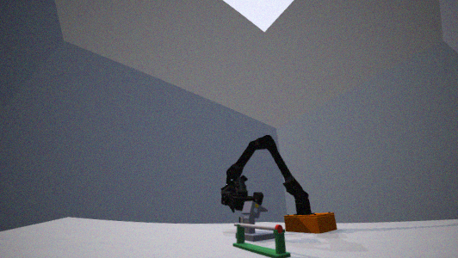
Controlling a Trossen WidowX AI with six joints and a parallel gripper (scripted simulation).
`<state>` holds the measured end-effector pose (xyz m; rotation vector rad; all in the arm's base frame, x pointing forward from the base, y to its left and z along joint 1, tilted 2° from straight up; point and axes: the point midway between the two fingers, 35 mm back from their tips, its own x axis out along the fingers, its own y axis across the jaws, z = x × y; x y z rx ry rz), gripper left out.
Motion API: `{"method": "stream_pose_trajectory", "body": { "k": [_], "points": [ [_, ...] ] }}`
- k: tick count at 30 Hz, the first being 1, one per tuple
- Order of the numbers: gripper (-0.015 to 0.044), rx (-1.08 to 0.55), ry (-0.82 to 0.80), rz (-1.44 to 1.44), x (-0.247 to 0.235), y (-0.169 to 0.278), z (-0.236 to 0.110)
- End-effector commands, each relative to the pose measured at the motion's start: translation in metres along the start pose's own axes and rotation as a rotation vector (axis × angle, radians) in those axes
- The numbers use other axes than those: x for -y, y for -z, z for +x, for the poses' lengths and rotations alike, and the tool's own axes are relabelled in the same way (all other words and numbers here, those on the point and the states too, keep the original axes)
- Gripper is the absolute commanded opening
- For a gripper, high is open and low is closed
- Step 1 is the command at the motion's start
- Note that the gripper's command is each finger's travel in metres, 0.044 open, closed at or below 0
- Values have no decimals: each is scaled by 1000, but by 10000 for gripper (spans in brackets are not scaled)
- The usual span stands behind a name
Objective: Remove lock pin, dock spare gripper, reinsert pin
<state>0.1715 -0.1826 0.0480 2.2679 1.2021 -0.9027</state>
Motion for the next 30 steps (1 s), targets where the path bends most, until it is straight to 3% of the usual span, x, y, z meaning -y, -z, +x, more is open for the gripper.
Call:
{"method": "stream_pose_trajectory", "body": {
  "k": [1,30],
  "points": [
    [440,-10,4,12,2,-5,8],
    [440,-10,5,12,4,-37,41]
  ]
}}
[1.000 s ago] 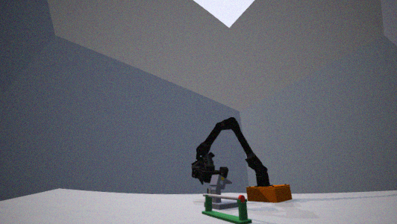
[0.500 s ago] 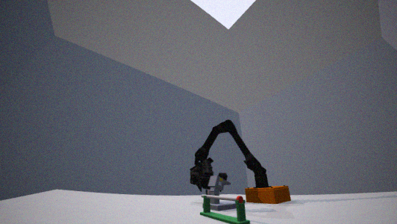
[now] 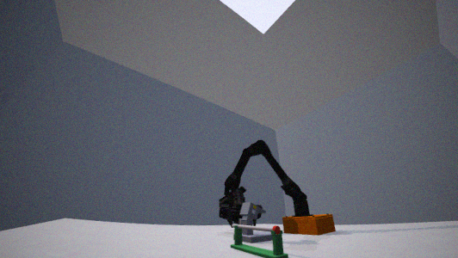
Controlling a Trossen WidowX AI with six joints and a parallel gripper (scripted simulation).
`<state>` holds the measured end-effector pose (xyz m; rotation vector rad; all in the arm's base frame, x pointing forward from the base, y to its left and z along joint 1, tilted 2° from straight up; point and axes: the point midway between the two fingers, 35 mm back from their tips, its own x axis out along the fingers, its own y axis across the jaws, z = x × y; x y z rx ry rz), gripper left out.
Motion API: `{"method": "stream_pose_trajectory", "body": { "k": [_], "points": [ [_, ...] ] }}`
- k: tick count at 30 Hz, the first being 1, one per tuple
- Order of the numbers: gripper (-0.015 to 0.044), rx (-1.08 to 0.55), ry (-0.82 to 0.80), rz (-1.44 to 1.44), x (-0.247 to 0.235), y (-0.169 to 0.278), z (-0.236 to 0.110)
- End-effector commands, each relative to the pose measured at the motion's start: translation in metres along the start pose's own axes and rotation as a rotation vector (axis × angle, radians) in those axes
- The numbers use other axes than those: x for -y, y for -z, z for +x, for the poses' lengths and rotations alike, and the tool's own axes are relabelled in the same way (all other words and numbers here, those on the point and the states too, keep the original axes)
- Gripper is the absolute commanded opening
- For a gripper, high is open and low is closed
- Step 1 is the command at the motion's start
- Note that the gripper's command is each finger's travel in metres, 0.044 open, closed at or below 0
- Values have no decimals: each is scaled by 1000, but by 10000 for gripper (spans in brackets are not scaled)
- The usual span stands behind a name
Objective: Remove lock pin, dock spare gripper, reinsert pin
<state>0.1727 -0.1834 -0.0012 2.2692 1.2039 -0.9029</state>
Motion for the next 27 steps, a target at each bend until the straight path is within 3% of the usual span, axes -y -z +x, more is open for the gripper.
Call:
{"method": "stream_pose_trajectory", "body": {
  "k": [1,4,14,21,26,27],
  "points": [
    [440,-9,4,11,3,-3,6],
    [440,-9,4,11,3,-3,6],
    [178,-9,4,11,3,-3,6],
    [131,-9,4,11,3,-3,6],
    [0,-9,3,10,1,3,-1],
    [0,-9,3,10,0,5,-4]
  ]
}}
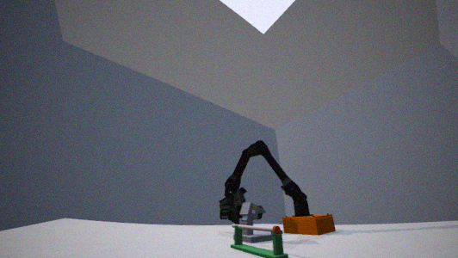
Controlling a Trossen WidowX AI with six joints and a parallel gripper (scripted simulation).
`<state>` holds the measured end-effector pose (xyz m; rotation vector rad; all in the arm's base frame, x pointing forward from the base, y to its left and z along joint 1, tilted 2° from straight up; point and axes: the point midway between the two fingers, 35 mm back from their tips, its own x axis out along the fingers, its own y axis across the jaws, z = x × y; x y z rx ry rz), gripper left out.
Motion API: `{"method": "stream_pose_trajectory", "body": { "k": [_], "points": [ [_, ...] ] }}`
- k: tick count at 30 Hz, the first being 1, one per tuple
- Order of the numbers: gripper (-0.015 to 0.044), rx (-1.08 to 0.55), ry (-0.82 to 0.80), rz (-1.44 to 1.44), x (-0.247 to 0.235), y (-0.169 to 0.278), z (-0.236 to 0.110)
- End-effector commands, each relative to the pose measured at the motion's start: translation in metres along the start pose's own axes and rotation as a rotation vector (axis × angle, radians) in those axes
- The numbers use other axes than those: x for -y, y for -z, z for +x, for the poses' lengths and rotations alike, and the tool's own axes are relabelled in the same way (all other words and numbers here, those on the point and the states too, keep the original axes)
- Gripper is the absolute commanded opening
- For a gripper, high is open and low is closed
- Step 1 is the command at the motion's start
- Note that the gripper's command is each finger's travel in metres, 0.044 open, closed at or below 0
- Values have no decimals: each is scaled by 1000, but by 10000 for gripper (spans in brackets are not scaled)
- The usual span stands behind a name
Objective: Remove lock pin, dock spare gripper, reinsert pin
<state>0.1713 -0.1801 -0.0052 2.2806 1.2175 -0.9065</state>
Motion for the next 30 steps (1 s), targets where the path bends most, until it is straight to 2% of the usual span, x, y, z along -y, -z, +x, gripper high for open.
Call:
{"method": "stream_pose_trajectory", "body": {
  "k": [1,19,30],
  "points": [
    [0,0,-6,-1,-3,10,-12],
    [0,1,-7,-1,-1,81,-81],
    [0,1,-3,4,-1,77,-78]
  ]
}}
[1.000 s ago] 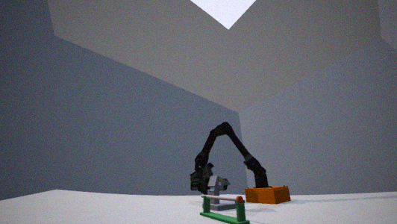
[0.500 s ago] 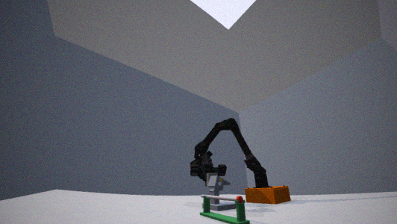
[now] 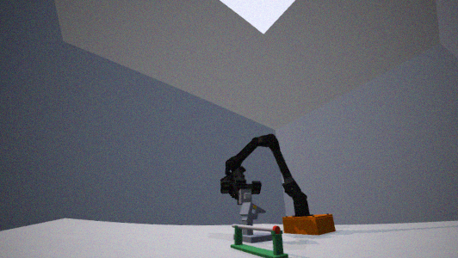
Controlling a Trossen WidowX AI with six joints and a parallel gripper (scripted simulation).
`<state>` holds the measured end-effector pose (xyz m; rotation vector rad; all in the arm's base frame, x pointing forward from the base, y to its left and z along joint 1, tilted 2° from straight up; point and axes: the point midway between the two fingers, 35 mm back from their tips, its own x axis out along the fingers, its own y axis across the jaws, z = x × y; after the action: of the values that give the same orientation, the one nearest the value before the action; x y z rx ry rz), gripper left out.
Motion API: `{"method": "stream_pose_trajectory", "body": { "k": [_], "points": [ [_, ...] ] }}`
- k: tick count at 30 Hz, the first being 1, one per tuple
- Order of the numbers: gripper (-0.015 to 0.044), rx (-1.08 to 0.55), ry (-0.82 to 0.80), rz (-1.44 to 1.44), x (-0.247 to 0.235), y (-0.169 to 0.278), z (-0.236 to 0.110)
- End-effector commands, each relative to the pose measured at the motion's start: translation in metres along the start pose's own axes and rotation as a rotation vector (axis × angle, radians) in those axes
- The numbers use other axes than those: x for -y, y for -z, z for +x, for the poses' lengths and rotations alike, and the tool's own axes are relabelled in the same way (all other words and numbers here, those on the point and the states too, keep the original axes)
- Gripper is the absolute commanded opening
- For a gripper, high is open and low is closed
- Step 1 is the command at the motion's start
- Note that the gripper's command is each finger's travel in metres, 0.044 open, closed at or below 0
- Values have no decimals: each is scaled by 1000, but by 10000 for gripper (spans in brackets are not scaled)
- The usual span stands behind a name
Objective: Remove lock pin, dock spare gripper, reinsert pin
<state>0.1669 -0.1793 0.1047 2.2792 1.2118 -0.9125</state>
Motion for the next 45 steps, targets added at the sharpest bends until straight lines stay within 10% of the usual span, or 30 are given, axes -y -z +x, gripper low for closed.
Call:
{"method": "stream_pose_trajectory", "body": {
  "k": [1,45],
  "points": [
    [0,-4,0,3,0,0,0],
    [0,394,13,-840,14,57,34]
  ]
}}
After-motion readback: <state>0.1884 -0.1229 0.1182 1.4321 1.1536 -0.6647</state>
